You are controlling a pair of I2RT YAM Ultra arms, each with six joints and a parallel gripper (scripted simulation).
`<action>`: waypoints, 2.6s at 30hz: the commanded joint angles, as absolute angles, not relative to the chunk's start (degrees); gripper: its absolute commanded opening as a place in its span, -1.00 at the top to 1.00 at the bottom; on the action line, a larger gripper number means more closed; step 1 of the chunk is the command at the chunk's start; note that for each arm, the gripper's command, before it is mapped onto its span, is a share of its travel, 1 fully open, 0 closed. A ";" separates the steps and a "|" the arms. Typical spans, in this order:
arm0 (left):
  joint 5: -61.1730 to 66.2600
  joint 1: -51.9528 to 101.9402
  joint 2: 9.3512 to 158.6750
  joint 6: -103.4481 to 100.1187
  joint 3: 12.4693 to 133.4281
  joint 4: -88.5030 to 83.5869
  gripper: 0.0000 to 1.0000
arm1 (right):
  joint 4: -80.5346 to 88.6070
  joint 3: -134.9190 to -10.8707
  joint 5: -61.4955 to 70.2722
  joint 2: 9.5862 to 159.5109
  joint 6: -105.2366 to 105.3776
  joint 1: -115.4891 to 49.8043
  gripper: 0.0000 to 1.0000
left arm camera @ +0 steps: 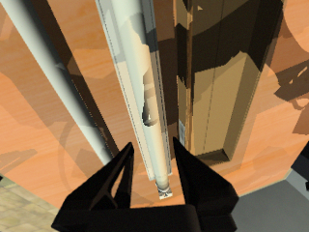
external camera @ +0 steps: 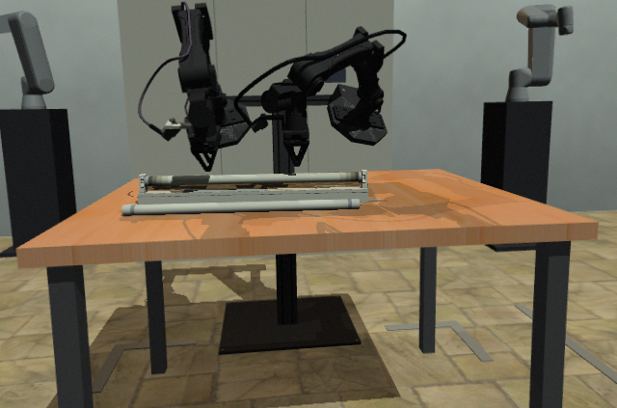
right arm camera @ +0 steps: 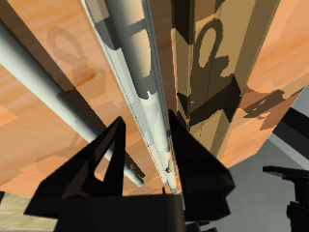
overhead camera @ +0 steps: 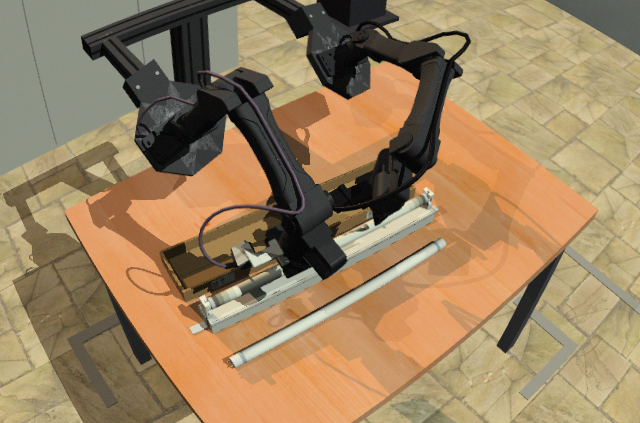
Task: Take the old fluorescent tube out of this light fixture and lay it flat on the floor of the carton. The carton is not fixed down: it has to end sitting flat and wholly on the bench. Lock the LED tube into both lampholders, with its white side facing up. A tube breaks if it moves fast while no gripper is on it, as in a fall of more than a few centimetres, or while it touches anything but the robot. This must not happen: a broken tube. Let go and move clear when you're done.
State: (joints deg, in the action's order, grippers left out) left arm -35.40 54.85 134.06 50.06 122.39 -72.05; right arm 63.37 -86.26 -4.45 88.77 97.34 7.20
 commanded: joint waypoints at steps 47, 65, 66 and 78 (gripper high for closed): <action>-34.66 53.00 134.04 55.35 116.52 -59.82 0.78 | 53.74 -78.98 -4.26 91.62 96.73 8.07 0.02; -34.67 53.00 134.04 55.35 116.52 -59.82 0.78 | 53.74 -78.98 -4.26 91.62 97.14 8.07 0.78; -34.67 53.00 134.04 55.35 116.52 -59.82 0.78 | 53.74 -78.98 -4.26 91.62 97.14 8.07 0.78; -35.62 52.96 132.82 55.65 113.24 -58.52 0.78 | 51.79 -77.76 -5.04 89.52 97.05 7.63 0.78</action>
State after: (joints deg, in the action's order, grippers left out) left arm -35.07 50.96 134.41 54.89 114.21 -60.14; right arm 52.97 -78.87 -4.27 91.55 96.82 7.84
